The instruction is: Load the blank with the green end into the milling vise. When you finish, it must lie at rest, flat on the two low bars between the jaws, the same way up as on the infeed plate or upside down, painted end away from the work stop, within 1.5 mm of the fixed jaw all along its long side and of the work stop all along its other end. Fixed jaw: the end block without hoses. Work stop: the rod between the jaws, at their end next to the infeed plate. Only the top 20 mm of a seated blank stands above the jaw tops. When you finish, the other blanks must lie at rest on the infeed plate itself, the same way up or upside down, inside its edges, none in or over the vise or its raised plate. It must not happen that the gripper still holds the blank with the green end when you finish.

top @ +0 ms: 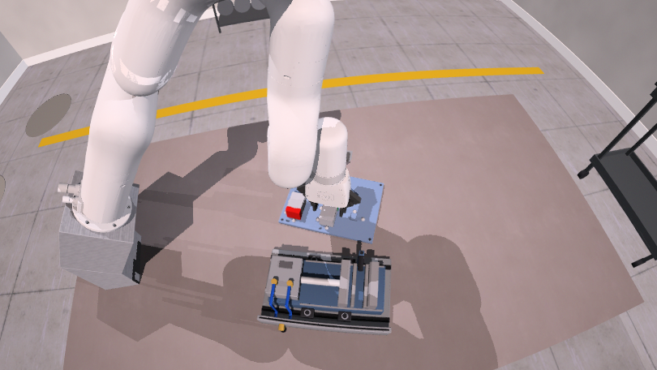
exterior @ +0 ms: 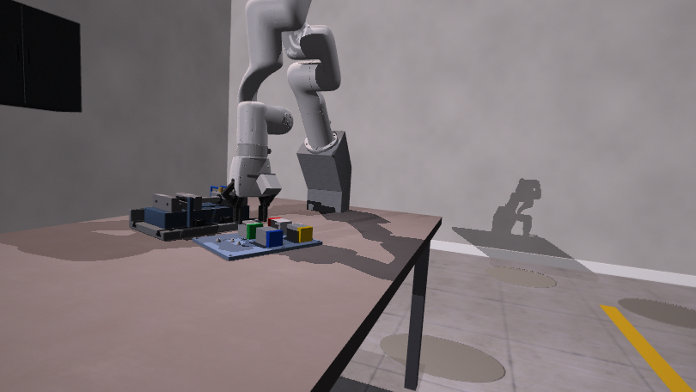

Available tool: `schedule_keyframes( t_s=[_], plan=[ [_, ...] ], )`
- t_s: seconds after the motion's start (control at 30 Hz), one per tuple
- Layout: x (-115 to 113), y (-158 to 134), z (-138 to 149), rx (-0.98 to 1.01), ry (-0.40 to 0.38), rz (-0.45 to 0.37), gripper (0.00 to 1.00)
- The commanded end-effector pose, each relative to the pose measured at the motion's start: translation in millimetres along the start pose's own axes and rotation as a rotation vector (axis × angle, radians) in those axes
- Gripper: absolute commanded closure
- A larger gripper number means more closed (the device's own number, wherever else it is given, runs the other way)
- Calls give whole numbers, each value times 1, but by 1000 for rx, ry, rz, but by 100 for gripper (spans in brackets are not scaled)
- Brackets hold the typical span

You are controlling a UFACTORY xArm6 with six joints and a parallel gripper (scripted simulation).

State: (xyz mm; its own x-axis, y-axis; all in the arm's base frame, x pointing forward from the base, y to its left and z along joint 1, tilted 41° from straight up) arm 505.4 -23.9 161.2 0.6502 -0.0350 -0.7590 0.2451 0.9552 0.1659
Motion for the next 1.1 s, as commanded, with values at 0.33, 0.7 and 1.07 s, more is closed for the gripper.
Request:
schedule_keyframes(
  t_s=[0.33, 0.7, 1.07],
  plan=[
    [3, 0, 1, 0, -4, -10, 29],
    [10, 0, 1, 0, -4, -10, 29],
    [12, 0, 1, 0, -4, -8, 29]
  ],
)
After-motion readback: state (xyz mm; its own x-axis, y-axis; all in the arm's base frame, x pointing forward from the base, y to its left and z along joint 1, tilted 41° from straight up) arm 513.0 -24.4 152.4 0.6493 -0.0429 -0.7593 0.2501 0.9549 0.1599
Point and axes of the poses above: the point where the finger pads meet when closed, its own x axis out along the fingers, its own z axis across the jaws, y = z × x, the point moved 1 cm from there along -x, back along the fingers, and after that the axes turned 14 degrees about -x, right-handed, at the moved point
